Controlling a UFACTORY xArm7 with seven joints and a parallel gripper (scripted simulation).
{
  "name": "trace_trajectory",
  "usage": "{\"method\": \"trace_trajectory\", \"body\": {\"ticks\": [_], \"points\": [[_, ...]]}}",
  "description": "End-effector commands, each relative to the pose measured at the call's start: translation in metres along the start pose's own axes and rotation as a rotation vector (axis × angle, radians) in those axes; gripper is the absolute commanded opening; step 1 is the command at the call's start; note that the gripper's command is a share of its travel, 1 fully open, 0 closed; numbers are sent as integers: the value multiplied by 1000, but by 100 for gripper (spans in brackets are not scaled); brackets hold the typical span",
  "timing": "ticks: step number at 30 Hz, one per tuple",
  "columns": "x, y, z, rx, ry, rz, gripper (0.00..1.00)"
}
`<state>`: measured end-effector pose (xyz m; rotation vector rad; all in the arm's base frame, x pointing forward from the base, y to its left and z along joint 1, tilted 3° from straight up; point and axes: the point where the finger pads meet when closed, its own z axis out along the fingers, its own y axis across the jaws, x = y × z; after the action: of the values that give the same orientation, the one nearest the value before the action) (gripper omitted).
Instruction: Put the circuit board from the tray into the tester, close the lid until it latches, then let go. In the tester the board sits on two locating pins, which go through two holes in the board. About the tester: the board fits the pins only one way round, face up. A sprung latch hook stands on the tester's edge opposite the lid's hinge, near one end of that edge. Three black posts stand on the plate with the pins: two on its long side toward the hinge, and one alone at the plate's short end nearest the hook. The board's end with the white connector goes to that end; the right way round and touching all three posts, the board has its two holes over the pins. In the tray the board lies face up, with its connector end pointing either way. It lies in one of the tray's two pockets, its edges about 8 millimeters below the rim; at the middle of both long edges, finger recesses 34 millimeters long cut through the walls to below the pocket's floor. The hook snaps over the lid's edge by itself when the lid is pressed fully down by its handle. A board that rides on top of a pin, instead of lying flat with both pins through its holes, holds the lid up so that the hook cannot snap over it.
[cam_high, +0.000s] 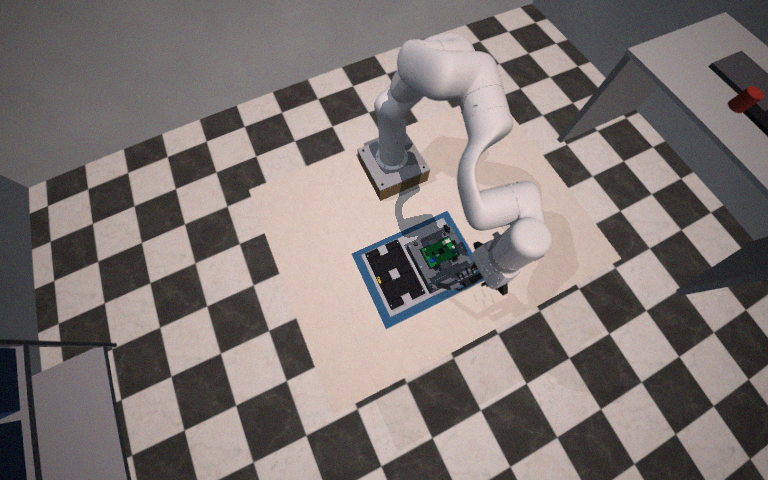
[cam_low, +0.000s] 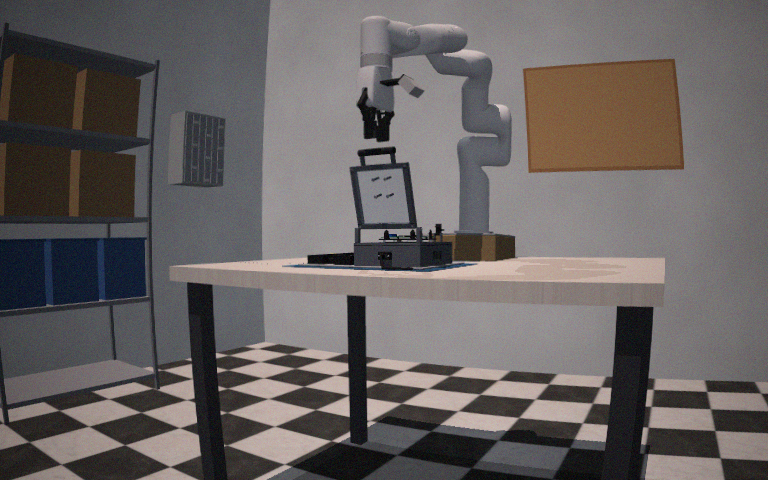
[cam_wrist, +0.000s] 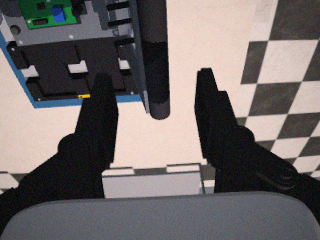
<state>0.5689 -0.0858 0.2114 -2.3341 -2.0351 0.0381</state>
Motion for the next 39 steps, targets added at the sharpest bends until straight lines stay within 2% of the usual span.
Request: {"method": "trace_trajectory", "body": {"ticks": [1,11,26,39], "points": [[0,1,-2,-5,0,0,51],[0,1,3,-5,0,0,51],[0,2,25,-5,0,0,51],[0,2,36,-5,0,0,51]]}}
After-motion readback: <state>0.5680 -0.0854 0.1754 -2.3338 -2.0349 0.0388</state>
